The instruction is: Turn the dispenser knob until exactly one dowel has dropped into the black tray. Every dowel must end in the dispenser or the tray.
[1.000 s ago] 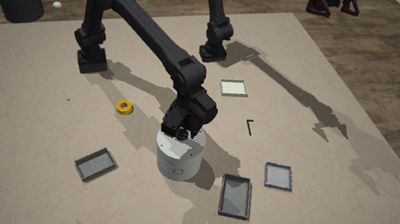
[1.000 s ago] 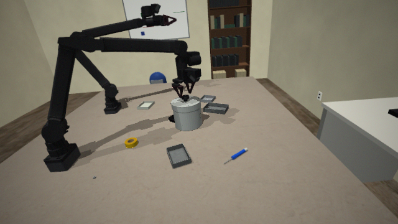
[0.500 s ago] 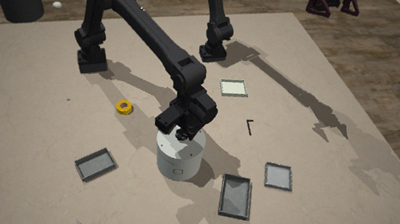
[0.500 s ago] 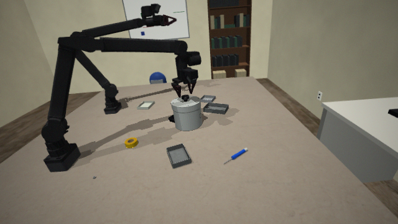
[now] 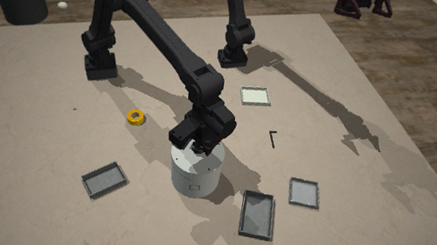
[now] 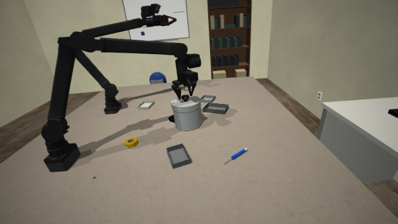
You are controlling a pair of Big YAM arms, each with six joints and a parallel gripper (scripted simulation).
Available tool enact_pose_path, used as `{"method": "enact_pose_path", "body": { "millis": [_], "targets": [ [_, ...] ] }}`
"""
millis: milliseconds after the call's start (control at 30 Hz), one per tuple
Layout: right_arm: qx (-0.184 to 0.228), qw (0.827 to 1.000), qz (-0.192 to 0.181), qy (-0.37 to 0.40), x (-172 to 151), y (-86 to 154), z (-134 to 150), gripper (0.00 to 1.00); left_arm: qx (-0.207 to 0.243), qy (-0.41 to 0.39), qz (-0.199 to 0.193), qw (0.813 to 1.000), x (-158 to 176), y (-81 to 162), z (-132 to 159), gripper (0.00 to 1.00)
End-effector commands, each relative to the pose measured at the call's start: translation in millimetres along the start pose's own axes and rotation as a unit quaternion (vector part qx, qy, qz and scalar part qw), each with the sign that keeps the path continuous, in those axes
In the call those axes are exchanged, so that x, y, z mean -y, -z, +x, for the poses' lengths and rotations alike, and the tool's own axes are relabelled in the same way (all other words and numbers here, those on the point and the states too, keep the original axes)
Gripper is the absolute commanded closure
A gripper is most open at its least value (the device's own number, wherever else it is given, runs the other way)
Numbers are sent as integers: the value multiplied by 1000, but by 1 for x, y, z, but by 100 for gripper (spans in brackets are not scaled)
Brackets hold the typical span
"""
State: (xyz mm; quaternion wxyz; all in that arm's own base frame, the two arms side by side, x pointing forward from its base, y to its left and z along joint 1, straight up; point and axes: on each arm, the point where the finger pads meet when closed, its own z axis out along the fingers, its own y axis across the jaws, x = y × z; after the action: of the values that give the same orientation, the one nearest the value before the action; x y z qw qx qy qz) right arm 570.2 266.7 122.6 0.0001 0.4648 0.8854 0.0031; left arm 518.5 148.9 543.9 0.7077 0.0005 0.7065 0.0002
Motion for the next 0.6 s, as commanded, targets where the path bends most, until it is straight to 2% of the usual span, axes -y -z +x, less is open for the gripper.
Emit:
{"method": "enact_pose_path", "body": {
  "millis": [0,33,133,200,300,333,433,500,567],
  "targets": [
    [2,1000,-21,6,-8,8,-9,24,2,-4,-4,1000,-6,-3,1,0],
    [4,999,-34,2,-11,23,-9,24,2,-4,-4,1000,-6,-3,1,0],
    [4,999,-34,6,-11,25,-6,24,2,-4,-4,1000,-6,-3,1,0],
    [2,1000,-18,5,0,10,-3,24,2,-4,-4,1000,-6,-3,1,0],
    [2,1000,-20,6,-3,21,-3,24,2,-4,-4,1000,-6,-3,1,0],
    [3,1000,-23,5,-4,18,-3,100,2,-4,-4,1000,-6,-3,1,0],
    [3,1000,-25,4,-6,17,-4,100,2,-4,-4,1000,-6,-3,1,0],
    [2,1000,-10,1,-1,11,-3,100,2,-4,-4,1000,-6,-3,1,0],
    [2,1000,-14,1,-1,16,-3,100,2,-4,-4,1000,-6,-3,1,0]
  ]
}}
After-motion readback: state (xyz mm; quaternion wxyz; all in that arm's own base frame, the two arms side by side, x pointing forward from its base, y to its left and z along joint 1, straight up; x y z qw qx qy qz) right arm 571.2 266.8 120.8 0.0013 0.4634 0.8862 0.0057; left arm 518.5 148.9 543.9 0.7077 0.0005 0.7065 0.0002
